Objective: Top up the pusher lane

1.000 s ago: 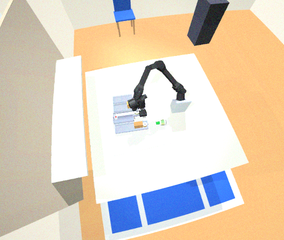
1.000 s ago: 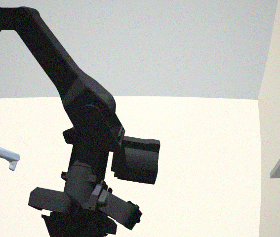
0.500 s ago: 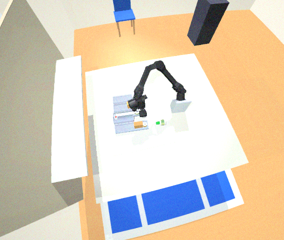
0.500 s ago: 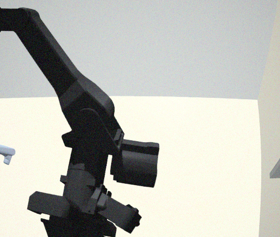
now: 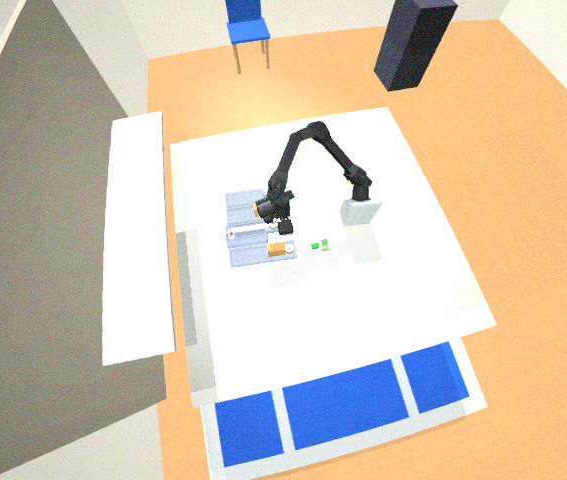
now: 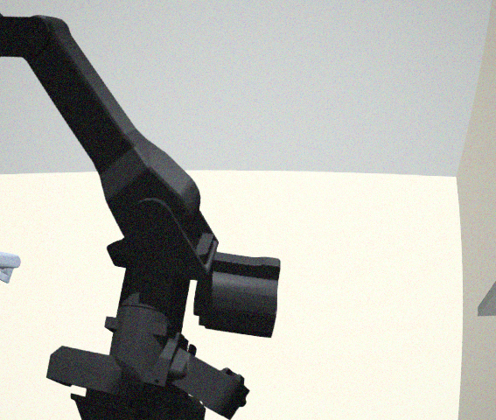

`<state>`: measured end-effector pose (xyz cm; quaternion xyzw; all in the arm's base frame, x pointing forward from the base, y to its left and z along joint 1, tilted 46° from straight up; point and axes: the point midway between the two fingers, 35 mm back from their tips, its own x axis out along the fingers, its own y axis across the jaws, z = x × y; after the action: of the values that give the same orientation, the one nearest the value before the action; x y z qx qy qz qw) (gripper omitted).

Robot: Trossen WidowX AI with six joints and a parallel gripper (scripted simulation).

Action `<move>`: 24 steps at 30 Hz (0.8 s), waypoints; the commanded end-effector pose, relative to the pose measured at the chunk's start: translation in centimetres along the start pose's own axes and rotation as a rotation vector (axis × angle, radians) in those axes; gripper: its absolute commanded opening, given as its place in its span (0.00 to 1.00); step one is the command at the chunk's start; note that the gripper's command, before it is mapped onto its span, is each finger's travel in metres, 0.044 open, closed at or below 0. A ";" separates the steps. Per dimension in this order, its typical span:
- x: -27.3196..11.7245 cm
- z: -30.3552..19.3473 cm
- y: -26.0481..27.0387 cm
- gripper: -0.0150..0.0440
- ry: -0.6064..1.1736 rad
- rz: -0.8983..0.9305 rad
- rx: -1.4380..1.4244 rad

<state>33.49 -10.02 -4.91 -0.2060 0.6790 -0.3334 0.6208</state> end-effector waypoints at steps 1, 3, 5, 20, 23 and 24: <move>0.3 0.3 -0.3 0.25 -0.008 -0.009 0.010; 0.4 0.3 -0.3 0.25 -0.008 -0.009 0.010; 0.5 0.3 -0.3 0.25 -0.008 -0.009 0.010; 0.9 0.2 -0.3 0.25 -0.008 -0.009 0.010; 0.9 0.2 -0.3 0.25 -0.008 -0.009 0.010; 0.9 0.2 -0.3 0.25 -0.008 -0.009 0.010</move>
<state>33.35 -10.57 -5.37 -0.2052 0.6777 -0.3347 0.6218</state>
